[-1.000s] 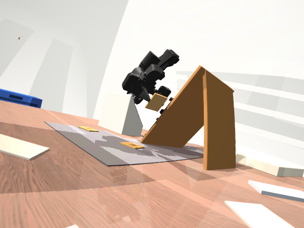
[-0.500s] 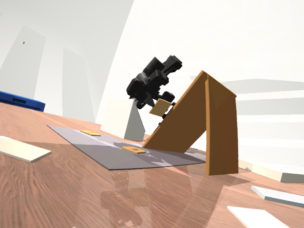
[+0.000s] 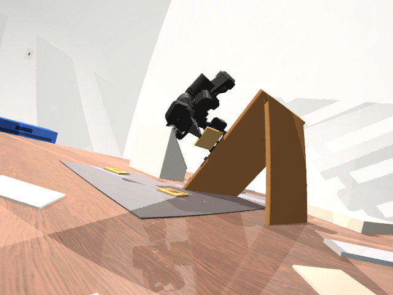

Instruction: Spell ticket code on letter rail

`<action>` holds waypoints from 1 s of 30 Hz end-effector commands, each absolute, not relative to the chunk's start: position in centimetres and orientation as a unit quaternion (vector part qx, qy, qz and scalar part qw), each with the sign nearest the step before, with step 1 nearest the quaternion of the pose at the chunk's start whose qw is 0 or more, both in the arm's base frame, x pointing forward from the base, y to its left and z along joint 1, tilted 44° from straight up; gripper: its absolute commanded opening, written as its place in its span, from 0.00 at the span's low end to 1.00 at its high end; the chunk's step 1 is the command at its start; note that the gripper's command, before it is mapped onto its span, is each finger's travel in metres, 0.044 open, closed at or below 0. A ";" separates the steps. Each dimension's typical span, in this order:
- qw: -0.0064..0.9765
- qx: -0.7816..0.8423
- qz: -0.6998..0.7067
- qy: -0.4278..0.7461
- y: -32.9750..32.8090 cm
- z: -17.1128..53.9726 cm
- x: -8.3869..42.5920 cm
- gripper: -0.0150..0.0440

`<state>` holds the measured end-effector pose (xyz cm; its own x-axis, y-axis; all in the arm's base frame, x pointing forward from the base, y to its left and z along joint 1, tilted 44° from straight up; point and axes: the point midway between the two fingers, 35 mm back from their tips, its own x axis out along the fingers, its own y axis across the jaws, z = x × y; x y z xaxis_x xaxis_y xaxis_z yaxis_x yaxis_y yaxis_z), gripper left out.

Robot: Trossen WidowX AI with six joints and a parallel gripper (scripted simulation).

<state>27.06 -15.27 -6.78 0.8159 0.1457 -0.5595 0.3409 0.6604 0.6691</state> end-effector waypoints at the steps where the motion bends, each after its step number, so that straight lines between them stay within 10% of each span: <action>1: 0.862 0.407 -0.057 0.297 -15.2 -6.5 27.2 0.25; 30: 0.862 0.407 -0.057 0.297 -14.2 -5.5 27.7 0.25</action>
